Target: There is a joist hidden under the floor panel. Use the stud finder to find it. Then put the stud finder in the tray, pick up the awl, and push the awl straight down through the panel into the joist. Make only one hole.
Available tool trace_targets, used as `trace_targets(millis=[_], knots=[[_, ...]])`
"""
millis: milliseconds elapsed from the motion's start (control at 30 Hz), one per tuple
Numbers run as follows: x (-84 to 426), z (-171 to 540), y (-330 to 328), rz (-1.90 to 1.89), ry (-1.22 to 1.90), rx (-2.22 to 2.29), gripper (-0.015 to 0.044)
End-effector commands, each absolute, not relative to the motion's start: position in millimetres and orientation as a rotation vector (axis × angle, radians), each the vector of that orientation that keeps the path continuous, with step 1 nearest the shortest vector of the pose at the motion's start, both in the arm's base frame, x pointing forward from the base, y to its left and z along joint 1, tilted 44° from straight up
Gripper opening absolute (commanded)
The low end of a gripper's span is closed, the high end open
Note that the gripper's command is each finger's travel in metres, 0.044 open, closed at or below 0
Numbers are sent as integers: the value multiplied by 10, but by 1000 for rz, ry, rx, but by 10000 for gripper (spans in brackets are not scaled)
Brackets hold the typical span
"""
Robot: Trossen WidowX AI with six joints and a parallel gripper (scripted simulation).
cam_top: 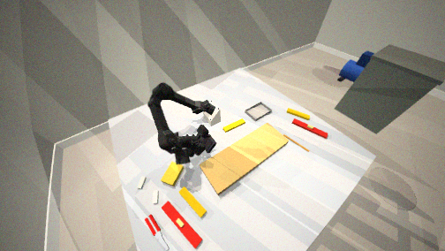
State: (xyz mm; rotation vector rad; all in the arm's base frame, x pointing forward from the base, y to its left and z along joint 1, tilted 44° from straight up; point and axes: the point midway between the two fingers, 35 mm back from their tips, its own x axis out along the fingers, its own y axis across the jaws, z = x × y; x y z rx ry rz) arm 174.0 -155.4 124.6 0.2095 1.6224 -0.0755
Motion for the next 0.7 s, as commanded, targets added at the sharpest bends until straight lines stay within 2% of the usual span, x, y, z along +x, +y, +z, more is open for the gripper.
trace_targets(millis=[0,467,667], knots=[[1746,1218,-1572,-62,1617,215,0],[1717,1054,-1760,-81,1618,218,0],[1718,1071,-1745,-83,1618,221,157]])
